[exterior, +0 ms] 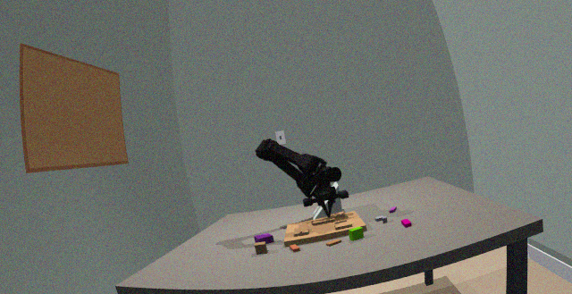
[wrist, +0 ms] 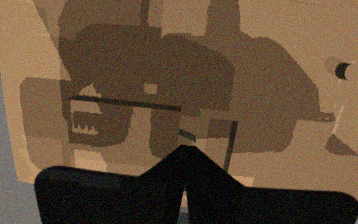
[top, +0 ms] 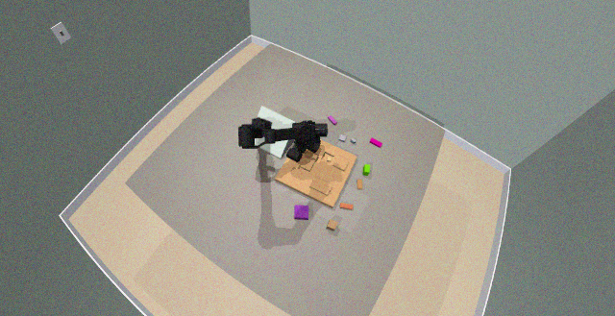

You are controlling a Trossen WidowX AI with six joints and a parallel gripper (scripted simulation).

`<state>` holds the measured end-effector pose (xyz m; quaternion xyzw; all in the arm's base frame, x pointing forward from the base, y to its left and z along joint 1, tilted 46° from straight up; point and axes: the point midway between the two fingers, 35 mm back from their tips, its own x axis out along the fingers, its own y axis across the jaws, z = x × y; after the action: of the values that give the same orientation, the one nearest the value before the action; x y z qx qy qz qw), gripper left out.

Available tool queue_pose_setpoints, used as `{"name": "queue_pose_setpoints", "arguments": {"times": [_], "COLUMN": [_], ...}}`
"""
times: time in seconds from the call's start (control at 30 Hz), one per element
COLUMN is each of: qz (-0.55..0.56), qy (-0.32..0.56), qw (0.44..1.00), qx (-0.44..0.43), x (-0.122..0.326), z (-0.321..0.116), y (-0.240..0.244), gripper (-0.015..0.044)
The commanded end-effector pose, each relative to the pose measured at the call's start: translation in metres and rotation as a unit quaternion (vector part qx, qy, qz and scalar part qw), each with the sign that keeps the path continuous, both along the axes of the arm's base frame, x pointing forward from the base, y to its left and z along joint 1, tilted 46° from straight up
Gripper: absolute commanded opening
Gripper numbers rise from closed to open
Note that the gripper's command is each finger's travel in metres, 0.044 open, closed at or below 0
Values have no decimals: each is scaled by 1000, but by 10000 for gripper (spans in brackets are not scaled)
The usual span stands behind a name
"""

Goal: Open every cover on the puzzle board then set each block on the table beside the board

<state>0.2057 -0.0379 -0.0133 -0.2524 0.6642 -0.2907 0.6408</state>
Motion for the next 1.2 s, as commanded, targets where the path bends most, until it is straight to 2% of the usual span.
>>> {"name": "queue_pose_setpoints", "arguments": {"times": [0.0,1.17], "qz": [-2,-3], "qy": [0,0], "qw": [1000,1000], "qx": [1,0], "x": [0,-2], "z": [-5,-24], "y": [3,27], "gripper": [0,0]}}
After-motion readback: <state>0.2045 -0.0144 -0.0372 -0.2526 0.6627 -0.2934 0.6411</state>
